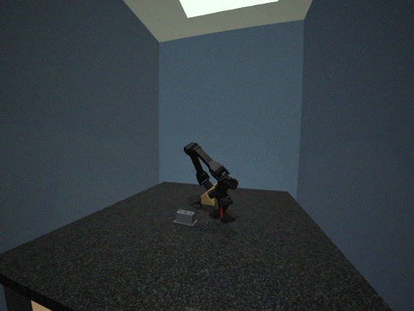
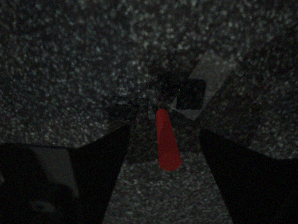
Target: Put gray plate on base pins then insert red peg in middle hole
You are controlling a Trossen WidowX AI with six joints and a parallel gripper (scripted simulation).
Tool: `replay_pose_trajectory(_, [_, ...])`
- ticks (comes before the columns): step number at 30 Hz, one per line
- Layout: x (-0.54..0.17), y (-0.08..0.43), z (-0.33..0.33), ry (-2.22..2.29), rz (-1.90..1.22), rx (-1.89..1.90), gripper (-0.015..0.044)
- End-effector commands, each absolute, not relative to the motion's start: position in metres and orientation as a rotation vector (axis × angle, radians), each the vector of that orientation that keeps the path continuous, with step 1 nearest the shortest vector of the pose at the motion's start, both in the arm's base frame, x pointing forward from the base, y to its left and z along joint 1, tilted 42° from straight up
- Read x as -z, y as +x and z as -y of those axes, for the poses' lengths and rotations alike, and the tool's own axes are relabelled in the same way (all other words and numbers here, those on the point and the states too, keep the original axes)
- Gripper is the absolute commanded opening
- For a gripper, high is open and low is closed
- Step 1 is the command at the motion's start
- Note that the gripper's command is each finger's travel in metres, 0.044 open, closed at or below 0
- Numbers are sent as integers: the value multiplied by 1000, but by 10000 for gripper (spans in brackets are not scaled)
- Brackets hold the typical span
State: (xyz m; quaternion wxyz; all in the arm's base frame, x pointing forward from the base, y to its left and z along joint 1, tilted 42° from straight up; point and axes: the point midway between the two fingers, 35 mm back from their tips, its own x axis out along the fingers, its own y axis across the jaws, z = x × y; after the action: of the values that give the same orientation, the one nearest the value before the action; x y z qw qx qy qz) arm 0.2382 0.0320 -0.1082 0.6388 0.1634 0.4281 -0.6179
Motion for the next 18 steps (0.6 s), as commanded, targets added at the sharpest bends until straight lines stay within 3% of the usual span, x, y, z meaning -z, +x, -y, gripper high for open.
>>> replay_pose_trajectory(1, [108, 238, -31, 367, -977, 1406, 125])
replay_pose_trajectory(6, [108, 238, -31, 367, -977, 1406, 0])
replay_pose_trajectory(18, [108, 238, -31, 367, -977, 1406, 0])
